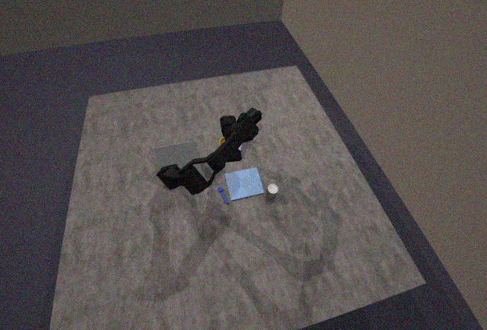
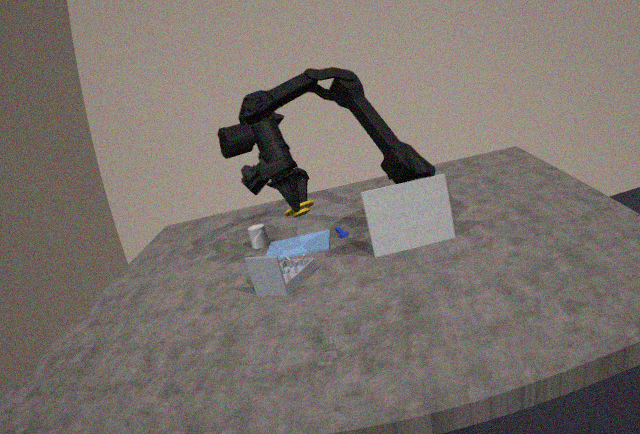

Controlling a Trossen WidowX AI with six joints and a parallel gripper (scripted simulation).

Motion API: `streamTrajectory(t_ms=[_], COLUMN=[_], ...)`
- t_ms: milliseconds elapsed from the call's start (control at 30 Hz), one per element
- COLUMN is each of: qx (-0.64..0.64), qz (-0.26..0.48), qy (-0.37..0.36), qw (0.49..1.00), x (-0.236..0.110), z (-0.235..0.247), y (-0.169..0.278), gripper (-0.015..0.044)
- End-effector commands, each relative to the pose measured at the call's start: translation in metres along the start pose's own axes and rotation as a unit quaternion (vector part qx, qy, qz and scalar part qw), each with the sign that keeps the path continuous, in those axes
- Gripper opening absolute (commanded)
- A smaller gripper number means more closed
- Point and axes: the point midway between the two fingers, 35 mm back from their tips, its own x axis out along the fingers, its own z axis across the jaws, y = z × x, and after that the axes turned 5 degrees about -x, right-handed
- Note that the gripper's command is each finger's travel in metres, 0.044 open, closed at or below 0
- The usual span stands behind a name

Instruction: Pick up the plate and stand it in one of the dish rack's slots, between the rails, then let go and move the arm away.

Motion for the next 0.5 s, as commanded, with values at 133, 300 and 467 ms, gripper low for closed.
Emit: streamTrajectory(t_ms=[133,300,467], qx=[-0.074,-0.119,-0.164], qz=[0.007,0.003,-0.01], qy=[-0.076,-0.121,-0.165], qw=[0.994,0.985,0.973], x=[0.014,0.023,0.032], z=[-0.003,-0.004,-0.006], y=[-0.002,-0.004,-0.006], gripper=[0.0,0.0,0.0])
